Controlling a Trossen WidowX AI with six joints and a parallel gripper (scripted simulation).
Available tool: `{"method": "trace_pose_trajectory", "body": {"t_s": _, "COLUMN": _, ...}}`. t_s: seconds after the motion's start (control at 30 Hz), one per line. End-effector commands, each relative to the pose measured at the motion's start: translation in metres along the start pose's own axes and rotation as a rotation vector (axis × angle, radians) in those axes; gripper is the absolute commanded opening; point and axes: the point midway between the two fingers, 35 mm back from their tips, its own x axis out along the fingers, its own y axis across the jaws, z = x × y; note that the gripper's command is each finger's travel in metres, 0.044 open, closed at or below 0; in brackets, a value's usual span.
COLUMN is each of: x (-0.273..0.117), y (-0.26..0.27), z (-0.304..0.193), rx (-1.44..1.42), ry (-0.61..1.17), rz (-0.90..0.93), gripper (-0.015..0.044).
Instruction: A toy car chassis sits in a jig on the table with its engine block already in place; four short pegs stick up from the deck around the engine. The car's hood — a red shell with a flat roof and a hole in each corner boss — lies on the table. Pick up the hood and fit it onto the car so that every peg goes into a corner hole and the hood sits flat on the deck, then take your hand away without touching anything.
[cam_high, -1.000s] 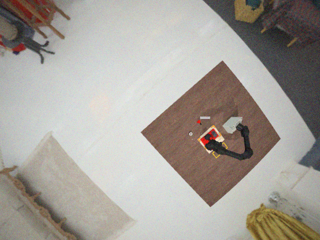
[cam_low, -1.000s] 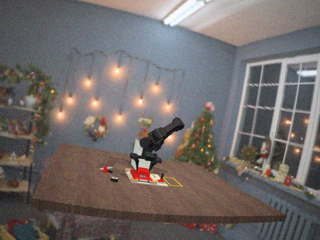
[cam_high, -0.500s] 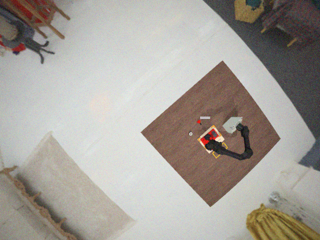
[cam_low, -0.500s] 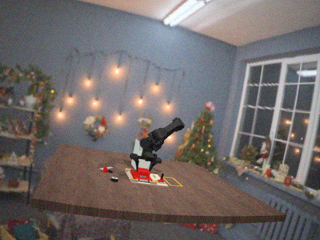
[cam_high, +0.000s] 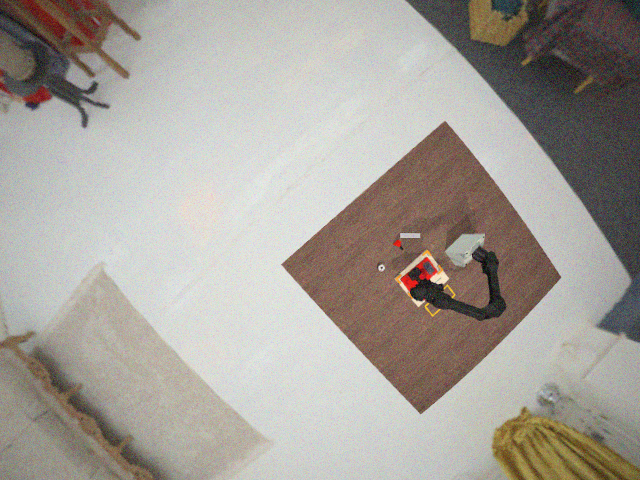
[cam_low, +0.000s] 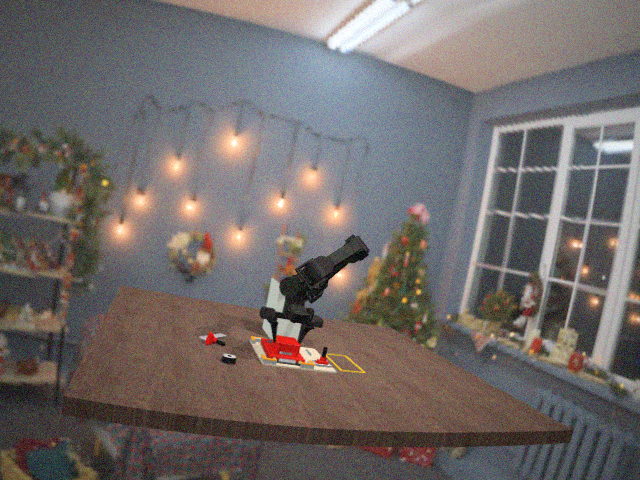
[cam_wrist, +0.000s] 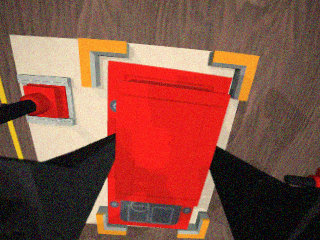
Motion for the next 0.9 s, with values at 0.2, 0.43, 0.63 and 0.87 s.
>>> {"method": "trace_pose_trajectory", "body": {"t_s": 0.2, "x": -0.0025, "y": 0.0005, "z": -0.0003, "rx": 0.001, "ry": 0.002, "rz": 0.002, "gripper": 0.0000}}
{"method": "trace_pose_trajectory", "body": {"t_s": 0.43, "x": -0.0059, "y": 0.0004, "z": 0.0000, "rx": 0.001, "ry": 0.001, "rz": 0.001, "gripper": 0.0000}}
{"method": "trace_pose_trajectory", "body": {"t_s": 0.63, "x": -0.0060, "y": 0.0004, "z": -0.0002, "rx": 0.001, "ry": 0.001, "rz": 0.001, "gripper": 0.0000}}
{"method": "trace_pose_trajectory", "body": {"t_s": 0.87, "x": -0.0048, "y": 0.0005, "z": -0.0006, "rx": 0.003, "ry": -0.002, "rz": 0.002, "gripper": 0.0000}}
